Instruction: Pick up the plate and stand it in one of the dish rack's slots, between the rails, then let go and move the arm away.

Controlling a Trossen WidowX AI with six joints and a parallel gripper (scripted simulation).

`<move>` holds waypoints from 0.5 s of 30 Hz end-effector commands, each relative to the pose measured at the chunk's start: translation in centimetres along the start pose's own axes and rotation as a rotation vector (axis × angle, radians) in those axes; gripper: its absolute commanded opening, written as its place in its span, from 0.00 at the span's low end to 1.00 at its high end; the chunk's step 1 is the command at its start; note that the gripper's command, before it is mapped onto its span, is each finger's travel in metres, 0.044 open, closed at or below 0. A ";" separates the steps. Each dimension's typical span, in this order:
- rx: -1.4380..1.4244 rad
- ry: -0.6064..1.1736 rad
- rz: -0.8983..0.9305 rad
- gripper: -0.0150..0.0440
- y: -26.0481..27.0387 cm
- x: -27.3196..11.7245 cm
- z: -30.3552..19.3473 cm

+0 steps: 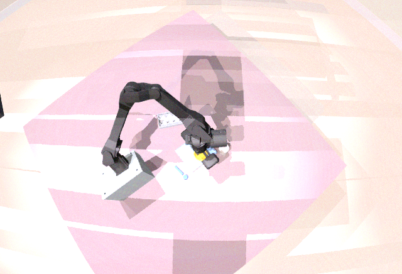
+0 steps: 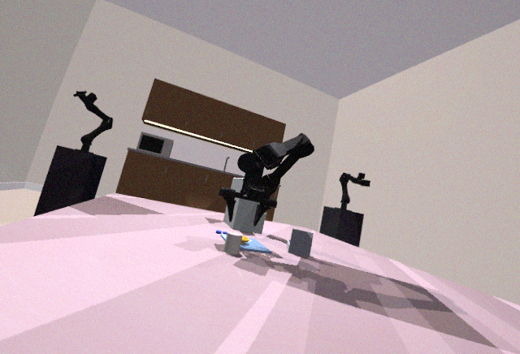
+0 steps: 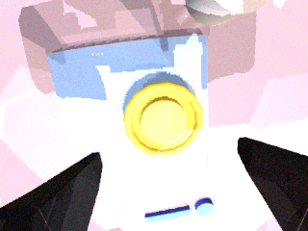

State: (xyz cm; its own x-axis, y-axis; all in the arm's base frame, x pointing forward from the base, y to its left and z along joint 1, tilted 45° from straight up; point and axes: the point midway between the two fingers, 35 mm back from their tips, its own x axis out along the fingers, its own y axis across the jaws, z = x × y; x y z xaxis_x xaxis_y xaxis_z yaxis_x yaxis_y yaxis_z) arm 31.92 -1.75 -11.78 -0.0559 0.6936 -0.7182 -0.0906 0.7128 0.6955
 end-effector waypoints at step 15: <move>0.007 0.002 0.007 0.93 0.0 3.2 0.1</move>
State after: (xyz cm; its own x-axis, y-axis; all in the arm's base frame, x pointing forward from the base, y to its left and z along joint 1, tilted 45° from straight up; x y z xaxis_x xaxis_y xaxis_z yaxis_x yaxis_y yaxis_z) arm 31.85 0.07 -13.65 -0.0599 0.6949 -0.7166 -0.0895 0.7113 0.6972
